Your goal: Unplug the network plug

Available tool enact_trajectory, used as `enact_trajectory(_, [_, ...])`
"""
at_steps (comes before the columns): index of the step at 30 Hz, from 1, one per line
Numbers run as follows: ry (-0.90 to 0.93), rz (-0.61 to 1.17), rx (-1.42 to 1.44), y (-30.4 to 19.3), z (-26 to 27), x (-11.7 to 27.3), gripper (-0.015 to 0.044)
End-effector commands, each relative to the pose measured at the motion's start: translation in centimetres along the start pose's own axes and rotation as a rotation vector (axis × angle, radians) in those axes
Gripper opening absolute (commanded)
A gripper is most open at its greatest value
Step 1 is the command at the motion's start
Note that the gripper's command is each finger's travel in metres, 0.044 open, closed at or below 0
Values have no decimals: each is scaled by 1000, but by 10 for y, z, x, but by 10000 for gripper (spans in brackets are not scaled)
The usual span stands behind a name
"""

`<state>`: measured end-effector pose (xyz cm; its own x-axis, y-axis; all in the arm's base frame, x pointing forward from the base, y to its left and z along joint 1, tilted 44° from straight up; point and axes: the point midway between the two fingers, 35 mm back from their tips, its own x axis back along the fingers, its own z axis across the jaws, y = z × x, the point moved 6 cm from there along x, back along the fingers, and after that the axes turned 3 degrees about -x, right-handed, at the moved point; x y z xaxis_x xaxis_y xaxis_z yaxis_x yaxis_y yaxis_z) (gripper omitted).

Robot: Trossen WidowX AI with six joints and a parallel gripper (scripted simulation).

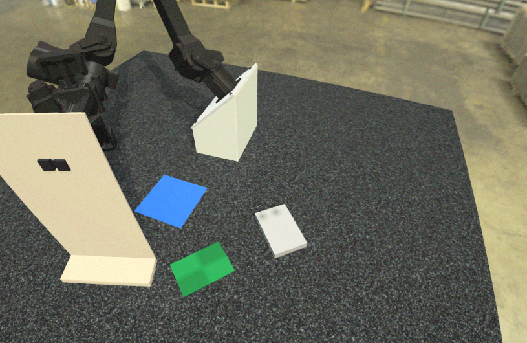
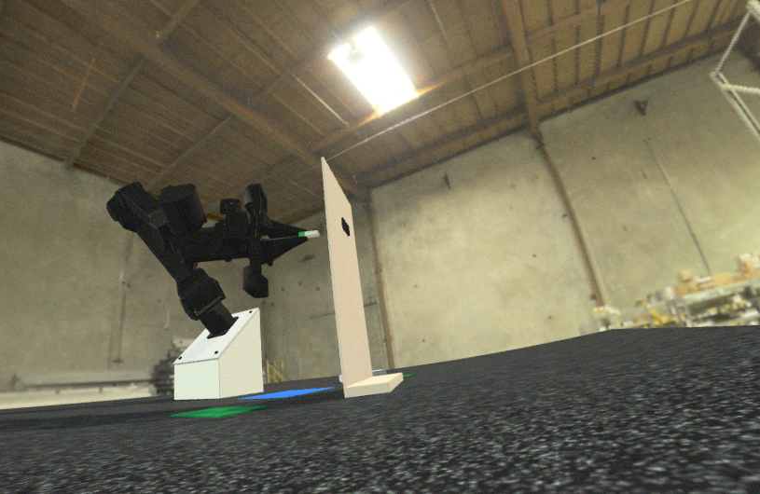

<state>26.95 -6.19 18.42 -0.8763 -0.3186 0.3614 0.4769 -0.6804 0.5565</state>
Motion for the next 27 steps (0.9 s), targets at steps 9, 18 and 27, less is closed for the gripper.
enact_trajectory(9, [6, -2, 11, -2, 1, 8, 0])
enact_trajectory(18, [5, -1, 11, -4, 1, 13, 0])
enact_trajectory(27, [5, -1, 11, -5, 1, 18, 0])
